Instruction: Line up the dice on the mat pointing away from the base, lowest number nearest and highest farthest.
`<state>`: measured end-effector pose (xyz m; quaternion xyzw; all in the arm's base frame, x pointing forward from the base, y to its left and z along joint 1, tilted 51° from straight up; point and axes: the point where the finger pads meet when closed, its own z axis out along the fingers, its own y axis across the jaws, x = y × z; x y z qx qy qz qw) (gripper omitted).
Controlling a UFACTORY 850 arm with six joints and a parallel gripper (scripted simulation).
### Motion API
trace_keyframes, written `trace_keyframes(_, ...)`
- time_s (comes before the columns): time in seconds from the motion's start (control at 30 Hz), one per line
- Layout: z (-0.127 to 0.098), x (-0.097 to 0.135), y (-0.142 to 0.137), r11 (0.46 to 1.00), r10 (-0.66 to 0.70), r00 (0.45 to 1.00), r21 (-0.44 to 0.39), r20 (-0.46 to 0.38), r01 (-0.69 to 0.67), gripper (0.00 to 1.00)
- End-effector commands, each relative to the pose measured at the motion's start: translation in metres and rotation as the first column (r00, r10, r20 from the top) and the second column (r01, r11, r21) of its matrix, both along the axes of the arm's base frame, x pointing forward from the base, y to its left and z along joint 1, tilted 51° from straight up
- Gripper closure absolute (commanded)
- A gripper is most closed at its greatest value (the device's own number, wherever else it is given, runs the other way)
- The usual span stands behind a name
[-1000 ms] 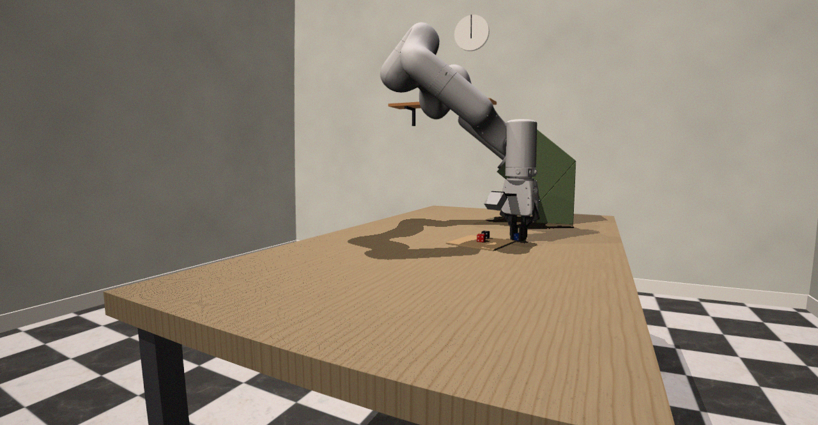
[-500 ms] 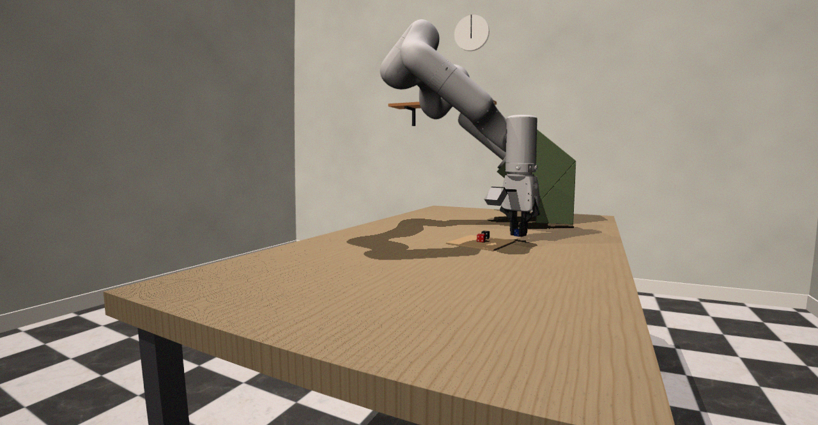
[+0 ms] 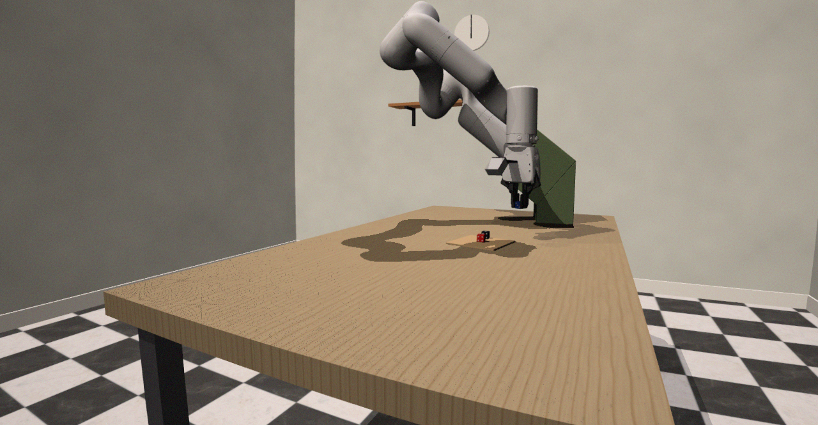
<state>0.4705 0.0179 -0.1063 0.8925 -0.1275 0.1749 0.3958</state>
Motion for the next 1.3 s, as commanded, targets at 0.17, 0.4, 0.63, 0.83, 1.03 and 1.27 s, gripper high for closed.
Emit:
trace_keyframes(0.17,0.006,-0.001,0.007,1.0,0.0,1.0,0.0,0.0,0.0,0.85)
trace_keyframes(0.4,0.009,0.004,0.007,1.0,0.01,1.0,-0.003,-0.012,-0.011,0.85)
trace_keyframes(0.63,0.05,0.072,-0.005,0.989,0.134,0.977,-0.032,-0.166,-0.141,0.85)
trace_keyframes(0.83,0.084,0.116,-0.02,0.972,0.211,0.939,-0.043,-0.272,-0.231,0.85)
trace_keyframes(1.03,0.094,0.127,-0.024,0.966,0.229,0.927,-0.045,-0.298,-0.253,0.85)
trace_keyframes(1.27,0.094,0.127,-0.024,0.966,0.229,0.927,-0.045,-0.298,-0.253,0.85)
